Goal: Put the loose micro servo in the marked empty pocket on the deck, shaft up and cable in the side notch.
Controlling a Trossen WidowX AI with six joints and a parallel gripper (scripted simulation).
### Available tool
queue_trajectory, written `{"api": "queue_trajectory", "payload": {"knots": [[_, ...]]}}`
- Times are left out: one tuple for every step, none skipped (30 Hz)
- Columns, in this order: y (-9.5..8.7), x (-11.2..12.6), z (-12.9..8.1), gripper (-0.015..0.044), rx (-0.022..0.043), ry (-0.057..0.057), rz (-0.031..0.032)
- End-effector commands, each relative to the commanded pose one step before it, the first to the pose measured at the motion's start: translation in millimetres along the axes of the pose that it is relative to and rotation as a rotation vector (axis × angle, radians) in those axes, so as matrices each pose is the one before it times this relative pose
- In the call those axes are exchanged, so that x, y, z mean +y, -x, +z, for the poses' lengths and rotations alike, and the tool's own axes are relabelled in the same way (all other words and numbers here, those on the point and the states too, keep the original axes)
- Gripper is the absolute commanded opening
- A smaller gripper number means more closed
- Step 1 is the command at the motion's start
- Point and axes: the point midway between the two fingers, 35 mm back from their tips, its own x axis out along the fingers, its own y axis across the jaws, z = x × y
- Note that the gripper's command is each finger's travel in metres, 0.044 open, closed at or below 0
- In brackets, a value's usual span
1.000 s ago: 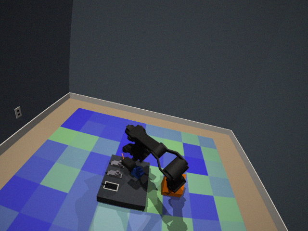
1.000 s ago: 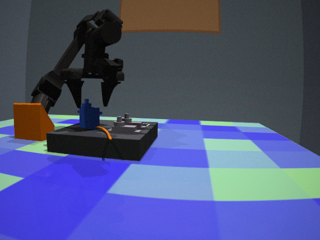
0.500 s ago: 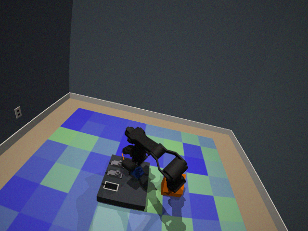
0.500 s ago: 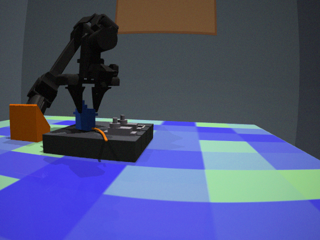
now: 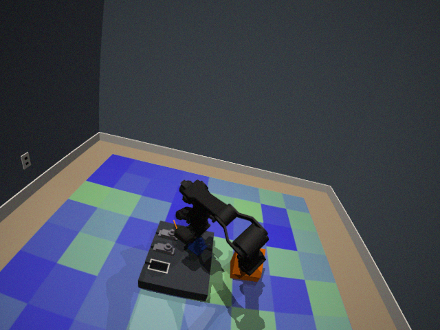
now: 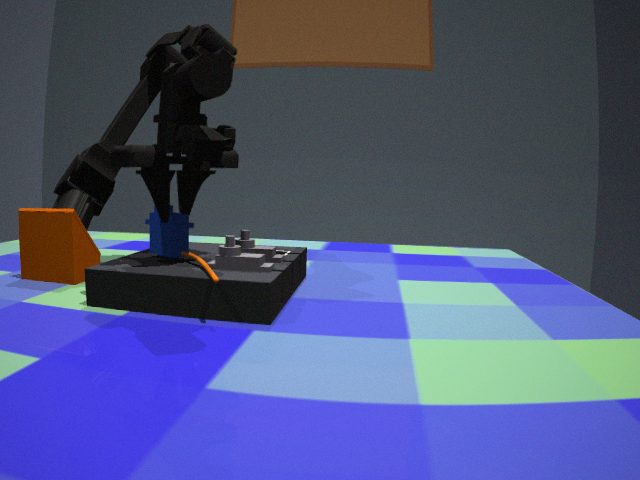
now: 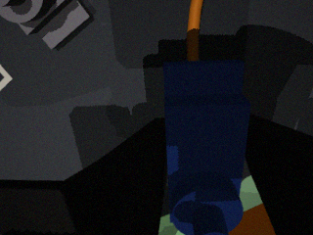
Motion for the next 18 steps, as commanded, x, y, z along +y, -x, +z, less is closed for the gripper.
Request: {"api": "queue_trajectory", "payload": {"knots": [[19.97,0.0,-0.17,0.0,-0.01673,0.0083,-0.00572],[3.22,0.07,-1.9,0.0,0.00021,-0.0001,0.00001],[0.81,-0.03,-0.93,0.0,0.00008,-0.0001,0.00001],[0.27,-0.06,-0.71,0.0,0.00005,0.0,0.0],[0.0,0.02,-0.15,0.0,0.00001,0.0,0.0],[0.0,0.11,-0.16,0.0,0.00001,0.0,0.00001],[0.0,0.19,-0.29,0.0,0.00002,0.0,0.00001],[0.0,0.19,-0.43,0.0,0.00003,0.0,0.00001],[0.0,0.16,-0.53,0.0,0.00003,0.0,0.00001],[0.0,0.09,-0.46,0.0,0.00003,0.0,0.00001],[0.0,0.06,-0.38,0.0,0.00002,0.0,0.0],[0.0,0.09,-0.31,0.0,0.00002,0.0,0.00001],[0.02,0.02,0.64,0.0,-0.00004,0.0,0.0],[0.04,0.05,1.33,0.0,-0.00008,0.0001,-0.00001],[0.04,0.06,1.7,0.0,-0.0001,0.0001,-0.00001],[0.04,0.08,2.22,0.0,-0.00013,0.0001,-0.00001],[0.02,0.1,2.91,0.0,-0.00017,0.0001,0.0],[-0.01,0.09,2.62,0.0,-0.00015,0.0001,0.0]]}}
